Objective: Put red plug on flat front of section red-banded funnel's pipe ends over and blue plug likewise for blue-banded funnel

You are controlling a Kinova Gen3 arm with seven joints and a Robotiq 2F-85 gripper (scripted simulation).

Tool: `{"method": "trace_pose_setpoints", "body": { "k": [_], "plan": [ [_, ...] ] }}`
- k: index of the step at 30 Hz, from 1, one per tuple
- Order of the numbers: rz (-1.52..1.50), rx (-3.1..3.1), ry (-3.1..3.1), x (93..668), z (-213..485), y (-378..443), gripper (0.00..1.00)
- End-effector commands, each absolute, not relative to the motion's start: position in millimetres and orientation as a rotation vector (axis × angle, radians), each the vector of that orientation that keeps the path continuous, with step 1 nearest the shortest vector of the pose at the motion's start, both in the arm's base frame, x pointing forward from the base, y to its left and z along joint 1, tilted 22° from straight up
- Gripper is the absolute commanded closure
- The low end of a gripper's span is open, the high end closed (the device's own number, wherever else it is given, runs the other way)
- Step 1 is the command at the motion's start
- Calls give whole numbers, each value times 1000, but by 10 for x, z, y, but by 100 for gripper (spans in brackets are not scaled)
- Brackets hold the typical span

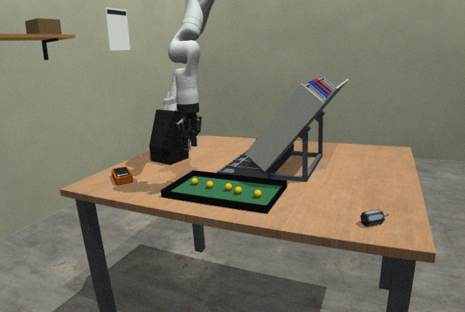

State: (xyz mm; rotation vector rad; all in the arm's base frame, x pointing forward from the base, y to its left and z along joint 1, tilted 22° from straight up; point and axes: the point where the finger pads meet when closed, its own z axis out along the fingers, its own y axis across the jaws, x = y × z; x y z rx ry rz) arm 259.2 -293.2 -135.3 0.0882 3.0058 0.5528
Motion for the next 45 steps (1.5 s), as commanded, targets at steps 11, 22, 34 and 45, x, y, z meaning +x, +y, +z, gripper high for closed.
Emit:
{"method": "trace_pose_setpoints", "body": {
  "k": [11, 22, 34, 45],
  "plan": [
    [565, 91, 3000, 2696, -2370, -2546, 50],
    [565, 92, 3001, 2703, -2367, -2545, 50],
    [565, 92, 3001, 2703, -2367, -2545, 50],
    [565, 92, 3001, 2716, -2442, -2519, 50]
  ]
}}
